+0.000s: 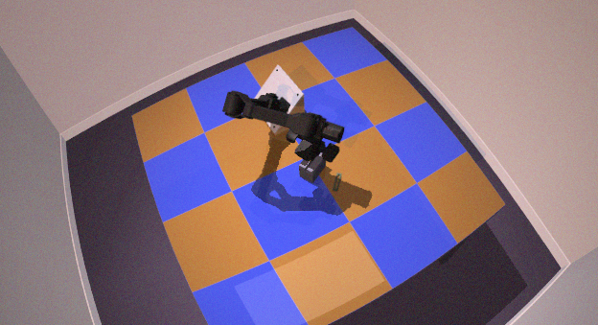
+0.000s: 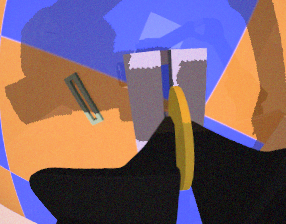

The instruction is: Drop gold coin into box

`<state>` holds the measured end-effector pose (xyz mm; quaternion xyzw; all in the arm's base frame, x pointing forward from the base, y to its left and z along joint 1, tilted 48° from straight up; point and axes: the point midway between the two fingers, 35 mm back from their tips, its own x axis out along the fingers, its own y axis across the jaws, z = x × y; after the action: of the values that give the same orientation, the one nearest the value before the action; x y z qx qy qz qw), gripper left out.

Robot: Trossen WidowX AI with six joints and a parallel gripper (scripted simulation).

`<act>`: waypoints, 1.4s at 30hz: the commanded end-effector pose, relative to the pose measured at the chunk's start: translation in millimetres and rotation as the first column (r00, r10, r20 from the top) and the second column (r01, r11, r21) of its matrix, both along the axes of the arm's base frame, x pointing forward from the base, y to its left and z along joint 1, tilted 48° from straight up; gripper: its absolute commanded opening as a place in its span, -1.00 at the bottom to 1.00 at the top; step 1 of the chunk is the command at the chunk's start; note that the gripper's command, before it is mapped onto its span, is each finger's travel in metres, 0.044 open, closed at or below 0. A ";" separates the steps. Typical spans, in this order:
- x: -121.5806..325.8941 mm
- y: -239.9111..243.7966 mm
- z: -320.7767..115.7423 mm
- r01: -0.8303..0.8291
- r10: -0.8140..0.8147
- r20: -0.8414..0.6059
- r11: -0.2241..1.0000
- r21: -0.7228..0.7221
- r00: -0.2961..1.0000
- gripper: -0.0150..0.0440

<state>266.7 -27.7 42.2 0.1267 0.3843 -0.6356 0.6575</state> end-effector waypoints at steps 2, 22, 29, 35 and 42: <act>-0.5 -2.6 -1.9 -0.004 0.004 -0.003 1.000 -0.003 1.000 -0.49; -0.6 -4.9 -4.5 0.000 0.000 0.000 1.000 0.000 1.000 0.05; -0.5 -4.3 -4.0 0.000 0.000 0.000 1.000 0.000 1.000 0.14; 0.9 8.3 7.2 -0.001 0.001 -0.001 1.000 0.001 1.000 0.68; 1.3 37.5 36.2 0.001 -0.001 -0.007 1.000 -0.007 1.000 1.00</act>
<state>266.5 -5.9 65.0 0.1204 0.3863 -0.6397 0.6535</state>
